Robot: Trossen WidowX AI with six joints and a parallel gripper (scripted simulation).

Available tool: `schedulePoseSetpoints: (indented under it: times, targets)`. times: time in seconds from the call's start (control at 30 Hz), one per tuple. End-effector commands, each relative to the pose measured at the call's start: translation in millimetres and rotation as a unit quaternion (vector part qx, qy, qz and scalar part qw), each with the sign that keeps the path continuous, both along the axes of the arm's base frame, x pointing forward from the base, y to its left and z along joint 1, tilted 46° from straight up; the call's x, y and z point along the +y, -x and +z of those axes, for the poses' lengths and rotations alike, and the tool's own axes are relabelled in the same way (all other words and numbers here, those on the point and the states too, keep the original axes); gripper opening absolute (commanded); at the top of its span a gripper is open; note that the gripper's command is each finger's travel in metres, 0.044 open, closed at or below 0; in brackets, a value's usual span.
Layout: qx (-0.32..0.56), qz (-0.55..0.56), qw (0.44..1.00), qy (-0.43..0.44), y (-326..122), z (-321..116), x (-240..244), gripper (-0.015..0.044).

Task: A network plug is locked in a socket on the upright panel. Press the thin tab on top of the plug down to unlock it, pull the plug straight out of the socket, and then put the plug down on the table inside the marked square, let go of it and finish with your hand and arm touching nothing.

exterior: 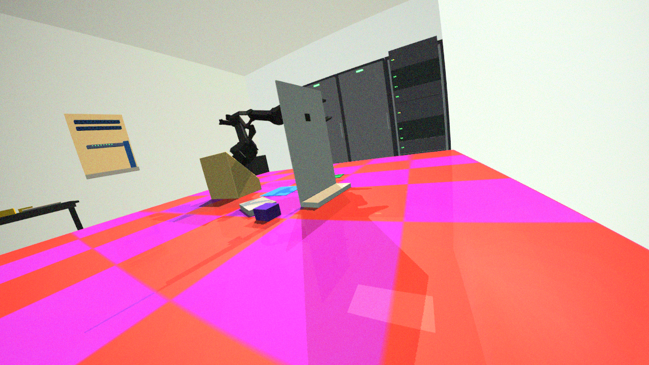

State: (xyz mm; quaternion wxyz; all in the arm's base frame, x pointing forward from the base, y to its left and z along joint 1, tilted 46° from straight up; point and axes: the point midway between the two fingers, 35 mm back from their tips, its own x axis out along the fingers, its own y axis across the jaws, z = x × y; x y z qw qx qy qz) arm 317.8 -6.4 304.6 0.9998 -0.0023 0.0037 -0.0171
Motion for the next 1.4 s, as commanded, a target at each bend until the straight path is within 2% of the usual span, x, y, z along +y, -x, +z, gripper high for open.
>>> schedulePoseSetpoints:
  times: [0.0,0.27,0.3,0.83,1.37]
  targets:
    - [0.0,-0.001,1.0,0.001,-1,-1,0,0.0374]
    - [0.018,-0.023,0.998,0.049,-22,-33,-19,0.0164]
    - [0.021,-0.026,0.998,0.055,-25,-38,-22,0.0156]
    - [0.068,-0.07,0.983,0.154,-44,-114,-68,0.0156]
    - [0.123,-0.104,0.956,0.244,-31,-188,-110,0.0156]
